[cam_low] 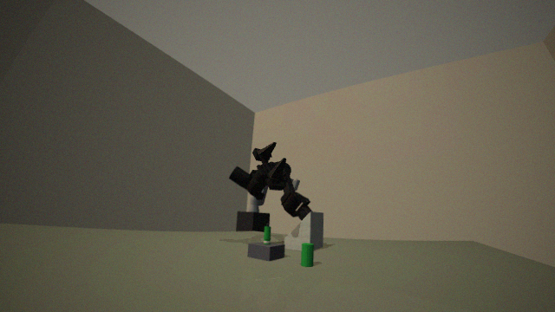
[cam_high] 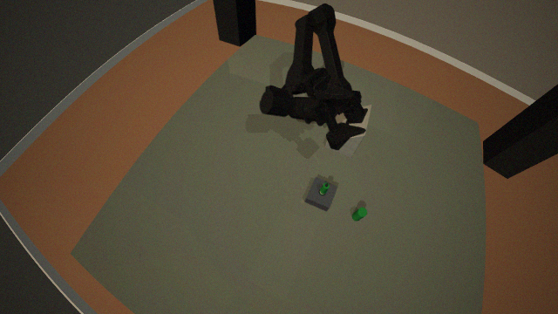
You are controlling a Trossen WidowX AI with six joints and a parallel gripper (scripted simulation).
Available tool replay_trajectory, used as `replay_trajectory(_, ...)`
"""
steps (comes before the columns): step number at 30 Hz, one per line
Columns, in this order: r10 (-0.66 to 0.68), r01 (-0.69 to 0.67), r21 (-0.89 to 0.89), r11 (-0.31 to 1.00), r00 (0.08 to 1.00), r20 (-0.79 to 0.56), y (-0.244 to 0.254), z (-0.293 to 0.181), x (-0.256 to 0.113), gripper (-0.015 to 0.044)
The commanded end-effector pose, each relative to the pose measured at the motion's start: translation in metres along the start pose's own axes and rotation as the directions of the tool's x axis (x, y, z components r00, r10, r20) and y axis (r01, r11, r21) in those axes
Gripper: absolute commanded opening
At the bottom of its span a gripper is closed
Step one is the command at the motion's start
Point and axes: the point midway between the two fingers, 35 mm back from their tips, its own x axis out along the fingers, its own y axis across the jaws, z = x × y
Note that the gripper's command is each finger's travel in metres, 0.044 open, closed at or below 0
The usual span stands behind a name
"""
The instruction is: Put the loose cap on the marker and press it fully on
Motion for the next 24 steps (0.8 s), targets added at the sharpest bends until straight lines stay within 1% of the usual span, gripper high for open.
replay_trajectory(1, 0.008, -0.008, 0.023, 1.000, 1.000, -0.002, 0.001, -0.001, 0.001, 0.0374)
replay_trajectory(2, 0.031, -0.030, 0.091, 0.995, 1.000, -0.007, 0.005, -0.005, 0.003, 0.0347)
replay_trajectory(3, 0.071, -0.067, 0.204, 0.977, 0.997, -0.013, 0.011, -0.011, 0.007, 0.0321)
replay_trajectory(5, 0.177, -0.151, 0.461, 0.875, 0.984, -0.015, 0.028, -0.022, 0.017, 0.0269)
replay_trajectory(6, 0.233, -0.185, 0.574, 0.797, 0.972, -0.010, 0.037, -0.027, 0.022, 0.0249)
replay_trajectory(8, 0.348, -0.233, 0.763, 0.603, 0.937, 0.011, 0.057, -0.034, 0.030, 0.0249)
replay_trajectory(11, 0.519, -0.237, 0.936, 0.261, 0.852, 0.071, 0.088, -0.038, 0.042, 0.0249)
replay_trajectory(13, 0.624, -0.193, 0.980, 0.040, 0.771, 0.127, 0.108, -0.036, 0.050, 0.0249)
replay_trajectory(15, 0.686, -0.143, 0.986, -0.084, 0.709, 0.161, 0.121, -0.034, 0.054, 0.0249)
replay_trajectory(20, 0.806, 0.025, 0.957, -0.289, 0.546, 0.229, 0.147, -0.028, 0.059, 0.0249)
replay_trajectory(22, 0.851, 0.127, 0.931, -0.341, 0.463, 0.249, 0.158, -0.026, 0.058, 0.0249)
replay_trajectory(24, 0.890, 0.237, 0.900, -0.367, 0.372, 0.265, 0.169, -0.024, 0.056, 0.0249)
